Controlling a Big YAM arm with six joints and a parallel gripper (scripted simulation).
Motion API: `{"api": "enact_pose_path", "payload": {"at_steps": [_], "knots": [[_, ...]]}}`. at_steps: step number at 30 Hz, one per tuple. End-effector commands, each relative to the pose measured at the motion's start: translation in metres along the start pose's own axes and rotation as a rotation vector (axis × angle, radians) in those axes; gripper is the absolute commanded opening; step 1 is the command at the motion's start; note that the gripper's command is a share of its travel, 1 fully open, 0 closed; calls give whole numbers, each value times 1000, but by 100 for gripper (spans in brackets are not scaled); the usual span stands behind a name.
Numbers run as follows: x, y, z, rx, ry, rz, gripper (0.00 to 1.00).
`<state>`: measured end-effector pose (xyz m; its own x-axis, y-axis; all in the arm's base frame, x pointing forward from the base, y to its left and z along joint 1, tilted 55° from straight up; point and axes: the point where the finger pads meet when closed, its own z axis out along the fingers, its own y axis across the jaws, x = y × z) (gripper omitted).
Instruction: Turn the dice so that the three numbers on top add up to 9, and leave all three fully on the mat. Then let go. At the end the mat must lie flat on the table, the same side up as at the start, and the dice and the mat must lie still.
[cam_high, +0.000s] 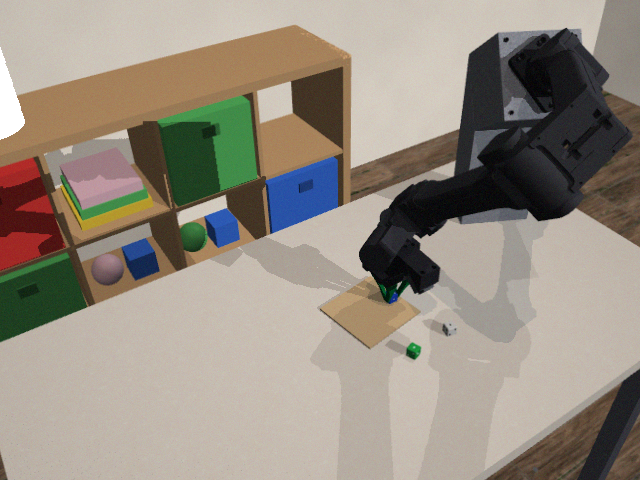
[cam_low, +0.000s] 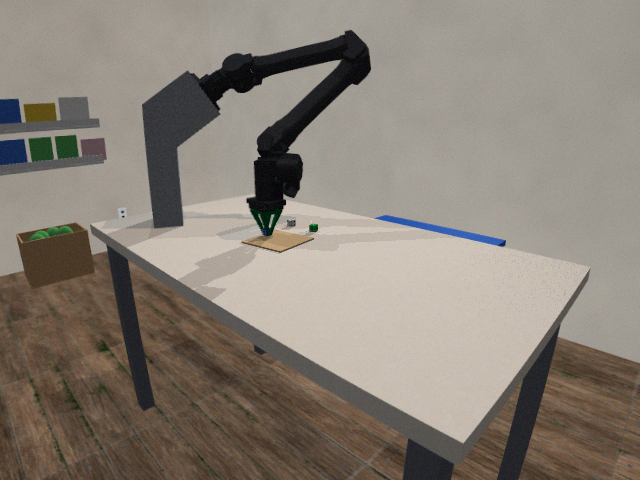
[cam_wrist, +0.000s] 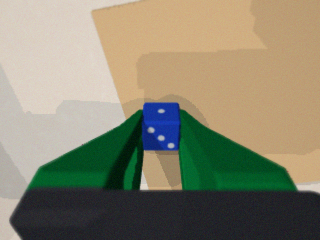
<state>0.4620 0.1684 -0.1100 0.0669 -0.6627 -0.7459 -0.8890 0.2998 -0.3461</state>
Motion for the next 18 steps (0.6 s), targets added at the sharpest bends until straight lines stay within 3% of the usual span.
{"api": "enact_pose_path", "payload": {"at_steps": [1, 15, 18], "knots": [[4, -2, -5, 11, 5, 12, 15], [4, -2, -5, 11, 5, 12, 15], [4, -2, -5, 11, 5, 12, 19]]}}
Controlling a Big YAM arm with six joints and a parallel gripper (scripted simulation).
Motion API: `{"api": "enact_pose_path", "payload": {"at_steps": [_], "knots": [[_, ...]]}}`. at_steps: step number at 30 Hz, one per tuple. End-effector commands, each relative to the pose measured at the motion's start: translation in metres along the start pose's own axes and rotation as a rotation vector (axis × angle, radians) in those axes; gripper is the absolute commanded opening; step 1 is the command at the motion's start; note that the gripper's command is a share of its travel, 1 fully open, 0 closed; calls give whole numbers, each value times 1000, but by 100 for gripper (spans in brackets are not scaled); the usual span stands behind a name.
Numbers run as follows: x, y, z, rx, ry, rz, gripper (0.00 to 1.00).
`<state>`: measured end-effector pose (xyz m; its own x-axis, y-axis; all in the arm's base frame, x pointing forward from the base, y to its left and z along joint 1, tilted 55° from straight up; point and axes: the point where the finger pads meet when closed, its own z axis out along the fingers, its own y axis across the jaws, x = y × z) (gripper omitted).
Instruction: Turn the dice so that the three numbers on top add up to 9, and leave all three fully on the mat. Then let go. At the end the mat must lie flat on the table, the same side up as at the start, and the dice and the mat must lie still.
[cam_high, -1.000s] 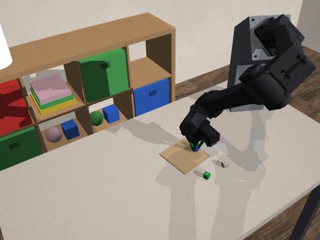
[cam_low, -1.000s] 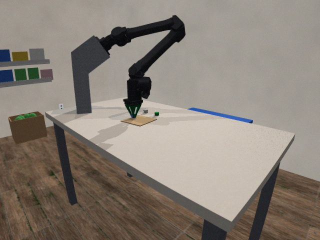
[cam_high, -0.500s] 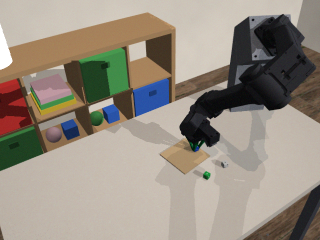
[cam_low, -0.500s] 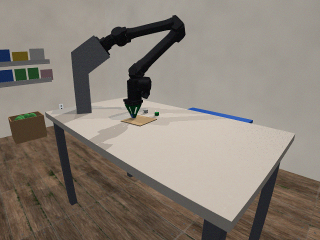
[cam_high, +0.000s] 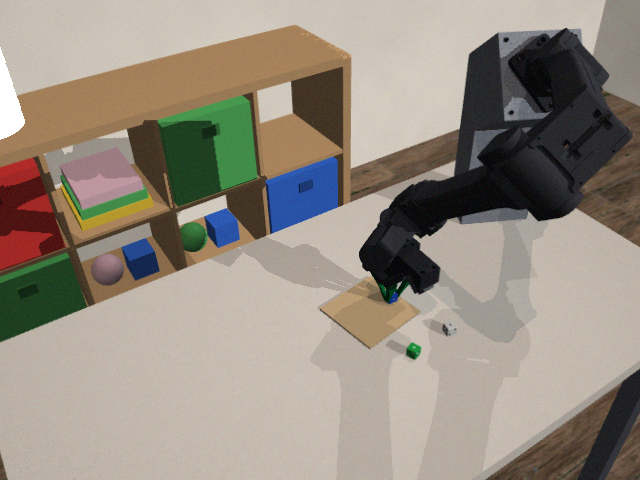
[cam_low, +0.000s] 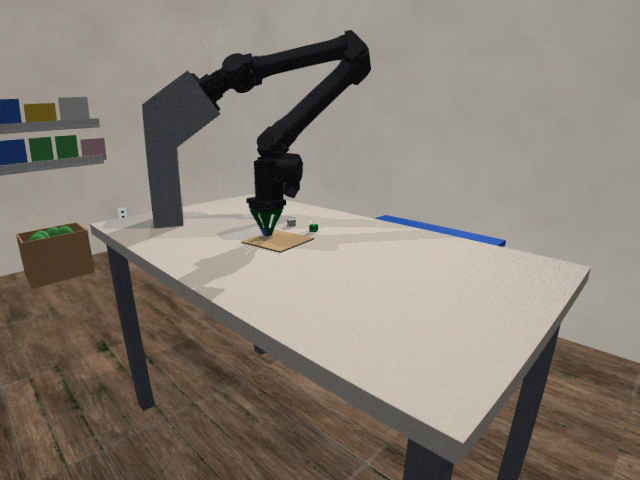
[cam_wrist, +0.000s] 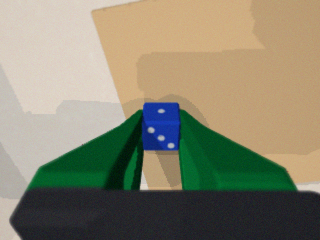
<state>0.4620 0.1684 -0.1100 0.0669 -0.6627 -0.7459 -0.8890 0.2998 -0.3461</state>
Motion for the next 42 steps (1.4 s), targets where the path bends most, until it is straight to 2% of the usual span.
{"api": "enact_pose_path", "payload": {"at_steps": [1, 3, 4, 8, 12, 24, 31, 39, 42], "knots": [[4, -2, -5, 11, 5, 12, 23], [4, -2, -5, 11, 5, 12, 23], [4, -2, -5, 11, 5, 12, 26], [4, -2, -5, 11, 5, 12, 26], [4, -2, -5, 11, 5, 12, 34], [5, -2, -6, 12, 6, 13, 34], [6, 3, -29, 6, 12, 16, 34], [5, 2, -70, 9, 10, 14, 34], [5, 2, -75, 9, 9, 13, 34]]}}
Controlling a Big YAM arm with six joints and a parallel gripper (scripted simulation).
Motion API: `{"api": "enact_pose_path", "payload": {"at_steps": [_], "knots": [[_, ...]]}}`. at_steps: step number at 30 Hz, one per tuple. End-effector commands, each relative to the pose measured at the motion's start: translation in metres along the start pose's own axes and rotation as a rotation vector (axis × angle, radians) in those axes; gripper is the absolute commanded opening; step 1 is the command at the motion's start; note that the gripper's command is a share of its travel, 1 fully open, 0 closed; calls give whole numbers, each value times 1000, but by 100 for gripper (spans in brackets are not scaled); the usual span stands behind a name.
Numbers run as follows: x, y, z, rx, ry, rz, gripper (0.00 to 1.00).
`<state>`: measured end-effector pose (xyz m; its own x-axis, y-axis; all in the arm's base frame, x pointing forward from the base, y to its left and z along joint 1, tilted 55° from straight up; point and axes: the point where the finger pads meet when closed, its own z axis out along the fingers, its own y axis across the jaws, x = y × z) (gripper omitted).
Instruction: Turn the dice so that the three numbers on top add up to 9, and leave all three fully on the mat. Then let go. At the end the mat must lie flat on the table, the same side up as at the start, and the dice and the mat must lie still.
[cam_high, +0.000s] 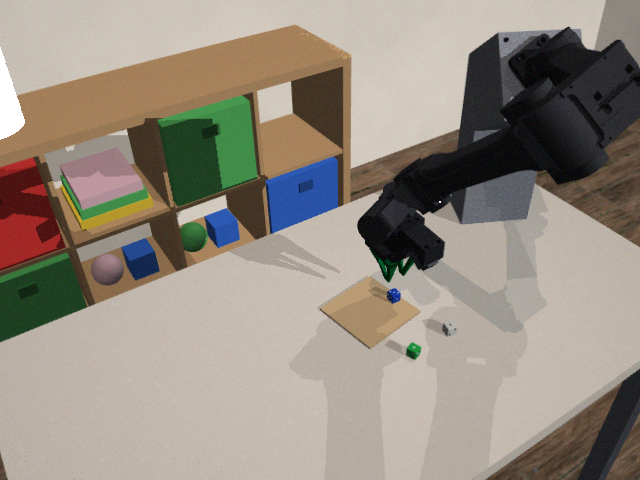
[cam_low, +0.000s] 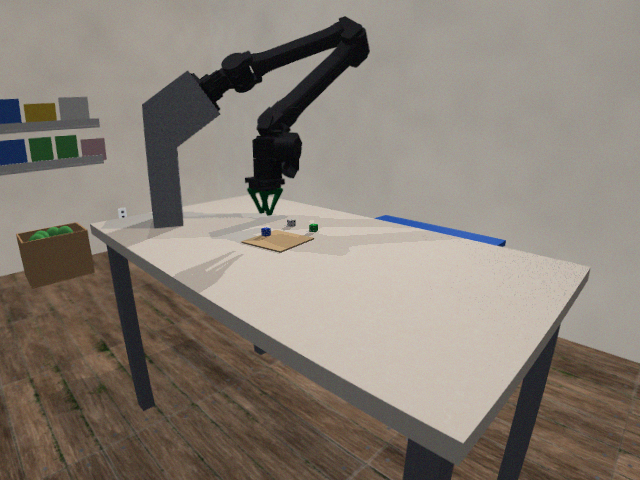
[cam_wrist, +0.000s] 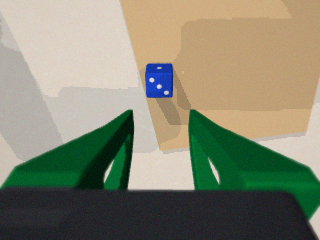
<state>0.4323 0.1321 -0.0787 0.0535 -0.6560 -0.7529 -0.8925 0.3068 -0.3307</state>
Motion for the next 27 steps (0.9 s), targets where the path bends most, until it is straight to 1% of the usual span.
{"api": "enact_pose_path", "payload": {"at_steps": [1, 6, 9, 12, 13, 27], "knots": [[6, -3, -23, 15, 11, -3, 34], [5, -3, -40, 16, 10, -5, 34], [5, -3, -44, 17, 10, -5, 34], [3, -12, -44, 32, 6, -21, 34], [3, -12, -44, 33, 5, -22, 100], [3, -12, -43, 33, 5, -17, 100]]}}
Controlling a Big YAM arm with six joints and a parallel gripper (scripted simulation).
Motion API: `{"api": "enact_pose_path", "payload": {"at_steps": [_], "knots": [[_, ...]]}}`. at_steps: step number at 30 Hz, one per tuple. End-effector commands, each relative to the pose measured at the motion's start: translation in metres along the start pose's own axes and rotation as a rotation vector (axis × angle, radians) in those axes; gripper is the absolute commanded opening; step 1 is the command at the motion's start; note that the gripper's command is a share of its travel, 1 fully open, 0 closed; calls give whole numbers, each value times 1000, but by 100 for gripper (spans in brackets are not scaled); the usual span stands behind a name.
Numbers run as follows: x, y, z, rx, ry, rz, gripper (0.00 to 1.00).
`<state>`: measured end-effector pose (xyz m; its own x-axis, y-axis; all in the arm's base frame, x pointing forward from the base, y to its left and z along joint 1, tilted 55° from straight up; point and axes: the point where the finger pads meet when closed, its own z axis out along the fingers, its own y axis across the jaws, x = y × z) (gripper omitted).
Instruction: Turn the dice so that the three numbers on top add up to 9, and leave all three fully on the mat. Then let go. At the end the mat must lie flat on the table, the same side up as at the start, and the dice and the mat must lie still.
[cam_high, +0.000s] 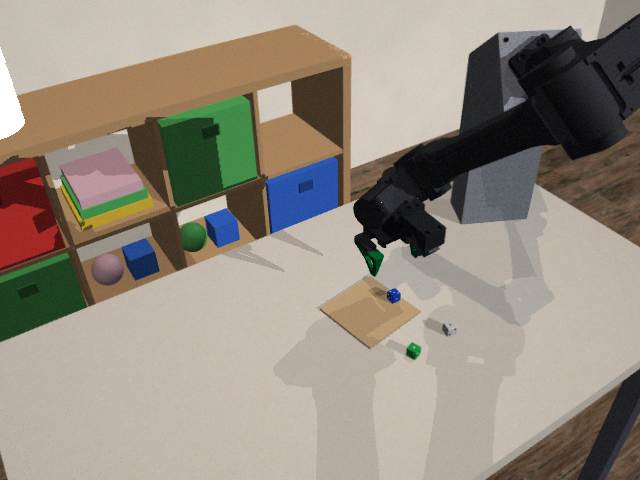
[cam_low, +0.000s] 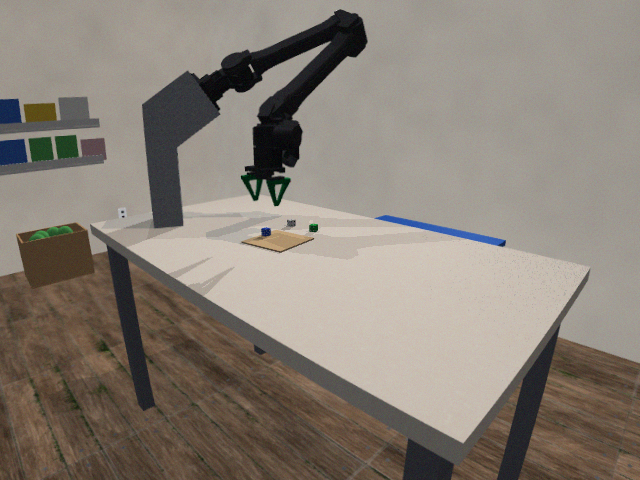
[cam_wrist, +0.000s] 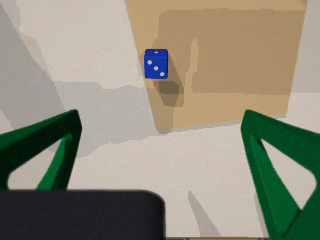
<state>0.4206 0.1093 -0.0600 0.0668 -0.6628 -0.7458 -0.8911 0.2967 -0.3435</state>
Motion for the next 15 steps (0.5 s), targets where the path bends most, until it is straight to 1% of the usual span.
{"api": "enact_pose_path", "payload": {"at_steps": [1, 8, 11, 13, 15], "knots": [[3, -9, -12, 32, 3, -1, 100], [3, -9, -12, 32, 3, 1, 100], [1, -14, -11, 33, 6, 40, 100], [-14, -10, -1, 8, -5, 65, 100], [-21, -14, 1, 7, -4, 141, 100]]}}
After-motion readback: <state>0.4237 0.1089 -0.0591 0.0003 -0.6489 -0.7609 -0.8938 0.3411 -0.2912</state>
